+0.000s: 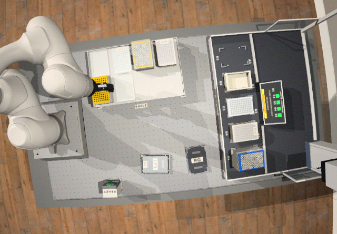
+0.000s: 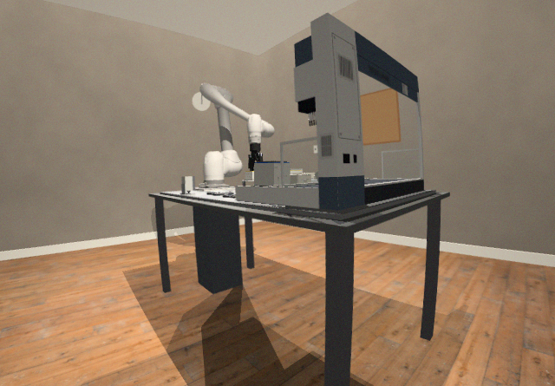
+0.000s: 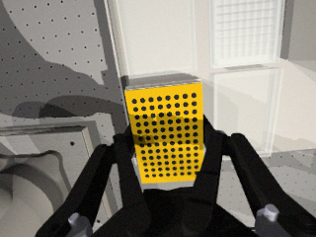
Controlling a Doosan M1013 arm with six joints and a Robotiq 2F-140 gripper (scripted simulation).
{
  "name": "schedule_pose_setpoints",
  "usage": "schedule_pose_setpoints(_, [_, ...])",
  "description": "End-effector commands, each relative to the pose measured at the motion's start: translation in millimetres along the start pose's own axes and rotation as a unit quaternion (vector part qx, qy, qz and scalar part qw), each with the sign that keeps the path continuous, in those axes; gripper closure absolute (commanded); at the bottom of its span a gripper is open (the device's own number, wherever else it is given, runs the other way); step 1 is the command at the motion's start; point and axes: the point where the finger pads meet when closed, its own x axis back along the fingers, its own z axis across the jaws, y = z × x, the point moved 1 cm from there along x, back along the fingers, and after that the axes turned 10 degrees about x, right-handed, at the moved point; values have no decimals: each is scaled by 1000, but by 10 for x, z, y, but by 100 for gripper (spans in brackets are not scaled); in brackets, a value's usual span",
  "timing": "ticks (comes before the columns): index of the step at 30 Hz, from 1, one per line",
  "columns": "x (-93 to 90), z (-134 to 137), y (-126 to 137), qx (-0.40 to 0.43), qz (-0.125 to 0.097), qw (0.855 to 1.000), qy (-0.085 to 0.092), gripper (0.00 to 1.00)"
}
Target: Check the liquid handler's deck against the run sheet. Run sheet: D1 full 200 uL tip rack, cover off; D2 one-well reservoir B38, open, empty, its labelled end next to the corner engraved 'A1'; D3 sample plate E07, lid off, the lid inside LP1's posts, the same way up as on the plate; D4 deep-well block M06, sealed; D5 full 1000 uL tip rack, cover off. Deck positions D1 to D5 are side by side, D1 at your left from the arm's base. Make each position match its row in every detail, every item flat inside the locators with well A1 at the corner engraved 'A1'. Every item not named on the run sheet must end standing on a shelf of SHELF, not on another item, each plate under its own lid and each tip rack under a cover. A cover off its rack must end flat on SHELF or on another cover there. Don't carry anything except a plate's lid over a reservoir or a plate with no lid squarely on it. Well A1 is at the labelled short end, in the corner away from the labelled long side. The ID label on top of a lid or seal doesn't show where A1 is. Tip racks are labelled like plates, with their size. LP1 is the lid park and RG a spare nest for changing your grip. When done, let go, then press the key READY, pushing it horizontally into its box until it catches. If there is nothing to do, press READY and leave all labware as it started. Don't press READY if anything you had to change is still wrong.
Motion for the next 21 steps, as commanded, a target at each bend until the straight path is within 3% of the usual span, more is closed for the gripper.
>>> schedule_pose_setpoints(1, [-4, 4, -1, 0, 0, 1000, 0, 90])
schedule_pose_setpoints(19, [-42, 4, -1, 0, 0, 1000, 0, 90])
schedule_pose_setpoints(20, [-42, 4, -1, 0, 0, 1000, 0, 34])
schedule_pose_setpoints(21, [-42, 4, -1, 0, 0, 1000, 0, 34])
